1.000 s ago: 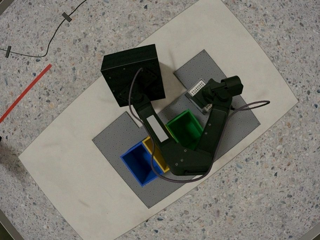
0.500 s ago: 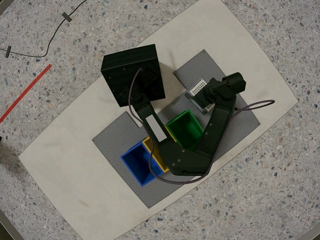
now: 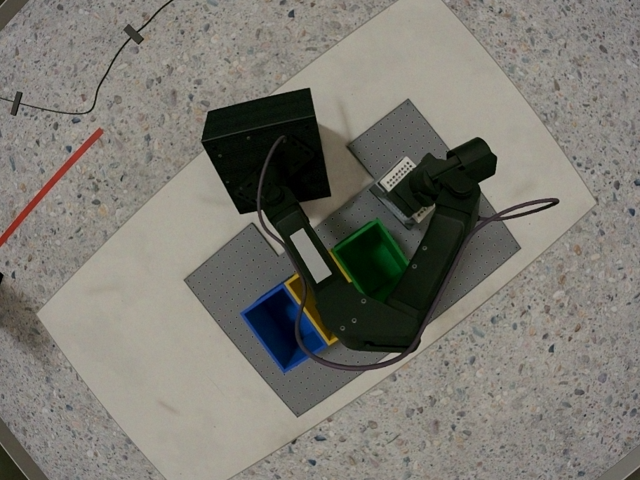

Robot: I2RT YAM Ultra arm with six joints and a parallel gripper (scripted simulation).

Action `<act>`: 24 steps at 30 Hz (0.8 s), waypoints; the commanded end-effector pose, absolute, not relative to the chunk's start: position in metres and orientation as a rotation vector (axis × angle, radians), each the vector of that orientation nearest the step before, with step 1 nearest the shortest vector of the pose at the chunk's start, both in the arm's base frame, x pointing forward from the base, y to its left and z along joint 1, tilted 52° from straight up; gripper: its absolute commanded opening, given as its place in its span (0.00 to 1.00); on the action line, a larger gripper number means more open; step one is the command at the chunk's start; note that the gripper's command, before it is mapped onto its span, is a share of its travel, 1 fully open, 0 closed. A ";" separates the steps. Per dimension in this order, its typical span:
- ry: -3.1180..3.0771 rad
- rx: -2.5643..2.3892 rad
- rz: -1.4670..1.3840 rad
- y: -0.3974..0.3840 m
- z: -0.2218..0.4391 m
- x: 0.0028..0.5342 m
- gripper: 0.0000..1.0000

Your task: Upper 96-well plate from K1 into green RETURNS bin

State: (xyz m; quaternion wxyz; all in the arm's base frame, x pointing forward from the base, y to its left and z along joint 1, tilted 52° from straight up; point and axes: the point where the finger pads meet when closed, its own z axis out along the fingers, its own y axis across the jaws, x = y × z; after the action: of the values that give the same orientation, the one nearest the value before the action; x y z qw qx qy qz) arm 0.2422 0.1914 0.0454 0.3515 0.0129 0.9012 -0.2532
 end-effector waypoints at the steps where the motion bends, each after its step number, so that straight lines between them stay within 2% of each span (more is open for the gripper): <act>1: 2.324 0.040 -0.587 0.209 0.066 0.233 0.00; 24: 2.328 0.034 -0.600 0.222 0.082 0.212 0.00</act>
State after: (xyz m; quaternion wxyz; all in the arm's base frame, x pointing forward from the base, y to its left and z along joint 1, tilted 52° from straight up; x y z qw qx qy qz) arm 0.2210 0.2065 0.0679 0.3515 0.0156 0.9012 -0.2530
